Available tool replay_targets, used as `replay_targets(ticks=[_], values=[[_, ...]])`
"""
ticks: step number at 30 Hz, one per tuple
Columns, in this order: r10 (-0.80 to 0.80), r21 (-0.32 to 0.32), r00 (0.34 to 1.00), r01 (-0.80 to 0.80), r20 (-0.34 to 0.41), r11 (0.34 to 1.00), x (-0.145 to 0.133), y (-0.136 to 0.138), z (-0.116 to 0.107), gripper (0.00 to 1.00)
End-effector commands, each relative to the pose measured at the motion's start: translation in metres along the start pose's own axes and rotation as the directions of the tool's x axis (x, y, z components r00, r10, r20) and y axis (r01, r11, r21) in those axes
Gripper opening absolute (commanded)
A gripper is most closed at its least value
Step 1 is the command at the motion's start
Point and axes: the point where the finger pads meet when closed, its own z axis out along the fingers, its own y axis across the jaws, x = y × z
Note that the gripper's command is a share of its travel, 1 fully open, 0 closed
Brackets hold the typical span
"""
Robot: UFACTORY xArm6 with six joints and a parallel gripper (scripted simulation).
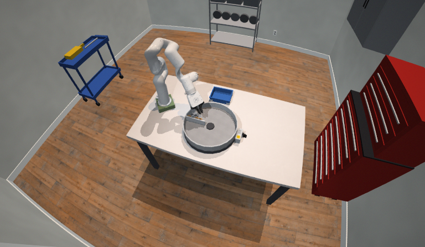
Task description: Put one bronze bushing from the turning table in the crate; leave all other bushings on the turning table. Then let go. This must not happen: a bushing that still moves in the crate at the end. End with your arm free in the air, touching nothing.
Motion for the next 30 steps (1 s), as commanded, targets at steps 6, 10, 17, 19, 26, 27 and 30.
replay_targets(ticks=[6, 10, 17, 19, 26, 27, 30], values=[[0.124, 0.004, 0.992, -0.124, -0.033, 0.992, 0.0001, -0.0003, 0.0004, 0.1], [0.156, 0.005, 0.987, -0.156, -0.042, 0.988, 0.0004, 0.0, 0.0004, 0.1], [0.278, 0.013, 0.958, -0.278, -0.074, 0.961, 0.0019, -0.0004, 0.0009, 0.1], [0.317, 0.015, 0.945, -0.316, -0.084, 0.949, 0.0022, 0.0002, 0.001, 0.1], [0.41, 0.027, 0.906, -0.409, -0.109, 0.912, 0.0036, -0.0006, 0.0013, 0.1], [0.429, 0.029, 0.896, -0.429, -0.114, 0.903, 0.0038, -0.0003, 0.0014, 0.1], [0.485, 0.037, 0.865, -0.484, -0.129, 0.874, 0.0045, -0.0003, 0.0014, 0.1]])
